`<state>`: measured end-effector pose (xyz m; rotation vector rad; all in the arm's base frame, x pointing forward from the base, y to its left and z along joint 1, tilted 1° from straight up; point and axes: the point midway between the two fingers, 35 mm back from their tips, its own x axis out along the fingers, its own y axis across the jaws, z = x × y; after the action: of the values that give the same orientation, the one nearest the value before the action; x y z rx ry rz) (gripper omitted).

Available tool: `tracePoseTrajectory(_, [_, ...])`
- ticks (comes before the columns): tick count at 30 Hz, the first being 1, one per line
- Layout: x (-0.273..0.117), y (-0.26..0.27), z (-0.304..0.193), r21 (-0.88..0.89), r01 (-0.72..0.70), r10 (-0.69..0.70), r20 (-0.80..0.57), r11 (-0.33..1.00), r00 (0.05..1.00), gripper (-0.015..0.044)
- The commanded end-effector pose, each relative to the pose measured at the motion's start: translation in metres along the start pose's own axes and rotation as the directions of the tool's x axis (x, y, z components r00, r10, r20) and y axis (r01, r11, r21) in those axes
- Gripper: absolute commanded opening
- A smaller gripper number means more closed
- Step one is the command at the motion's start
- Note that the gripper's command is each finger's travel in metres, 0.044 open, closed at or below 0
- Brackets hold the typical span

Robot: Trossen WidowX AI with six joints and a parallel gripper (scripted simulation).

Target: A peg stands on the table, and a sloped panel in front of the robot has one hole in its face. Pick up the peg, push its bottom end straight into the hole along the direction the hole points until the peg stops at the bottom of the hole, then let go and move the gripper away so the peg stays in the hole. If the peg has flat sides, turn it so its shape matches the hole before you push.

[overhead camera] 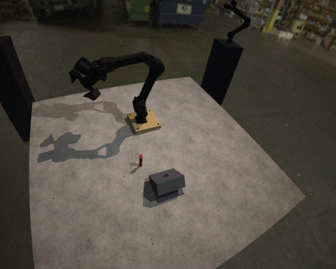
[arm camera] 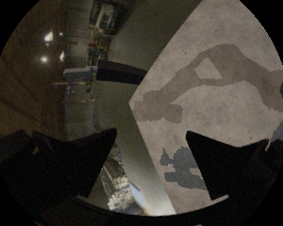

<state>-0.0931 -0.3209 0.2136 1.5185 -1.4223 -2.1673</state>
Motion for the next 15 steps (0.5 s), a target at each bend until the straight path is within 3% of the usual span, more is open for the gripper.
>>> tracePoseTrajectory(1, [-0.003, -0.006, -0.017, -0.024, 0.023, -0.024, -0.042, 0.999, 0.999, 0.0440])
tracePoseTrajectory(15, [-0.020, -0.036, -0.075, -0.159, 0.090, -0.119, -0.182, 0.983, 0.976, 0.0440])
